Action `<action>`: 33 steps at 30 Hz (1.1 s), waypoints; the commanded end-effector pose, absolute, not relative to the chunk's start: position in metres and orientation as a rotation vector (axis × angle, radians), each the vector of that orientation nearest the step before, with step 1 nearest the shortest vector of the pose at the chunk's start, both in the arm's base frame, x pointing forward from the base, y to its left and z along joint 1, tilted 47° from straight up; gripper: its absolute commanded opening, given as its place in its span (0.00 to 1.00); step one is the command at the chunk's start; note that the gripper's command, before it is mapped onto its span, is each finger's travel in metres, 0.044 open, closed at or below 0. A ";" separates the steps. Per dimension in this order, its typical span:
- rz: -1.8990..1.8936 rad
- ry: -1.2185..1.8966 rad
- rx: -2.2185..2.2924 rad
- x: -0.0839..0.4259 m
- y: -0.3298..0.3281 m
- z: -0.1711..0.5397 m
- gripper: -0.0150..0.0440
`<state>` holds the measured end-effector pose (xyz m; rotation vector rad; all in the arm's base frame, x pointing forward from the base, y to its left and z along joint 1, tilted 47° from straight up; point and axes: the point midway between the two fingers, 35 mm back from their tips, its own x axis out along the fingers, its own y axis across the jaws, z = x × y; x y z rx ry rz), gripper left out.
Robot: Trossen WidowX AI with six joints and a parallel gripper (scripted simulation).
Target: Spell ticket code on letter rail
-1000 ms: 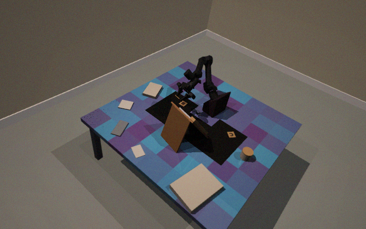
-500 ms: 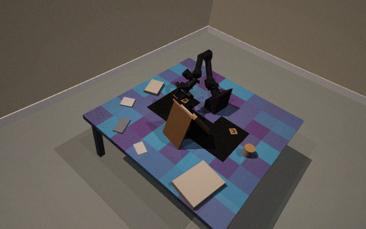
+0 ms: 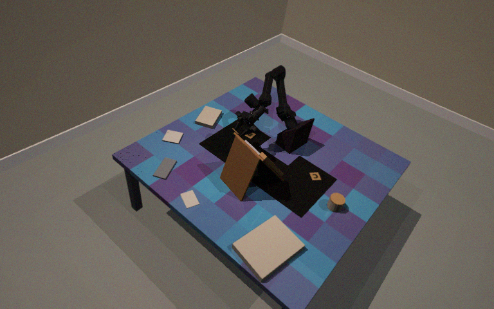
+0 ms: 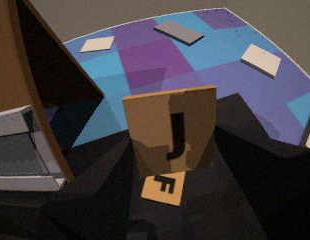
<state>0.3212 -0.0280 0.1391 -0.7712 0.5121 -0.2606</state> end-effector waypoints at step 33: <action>-0.254 0.512 -0.776 0.322 -0.018 0.128 0.25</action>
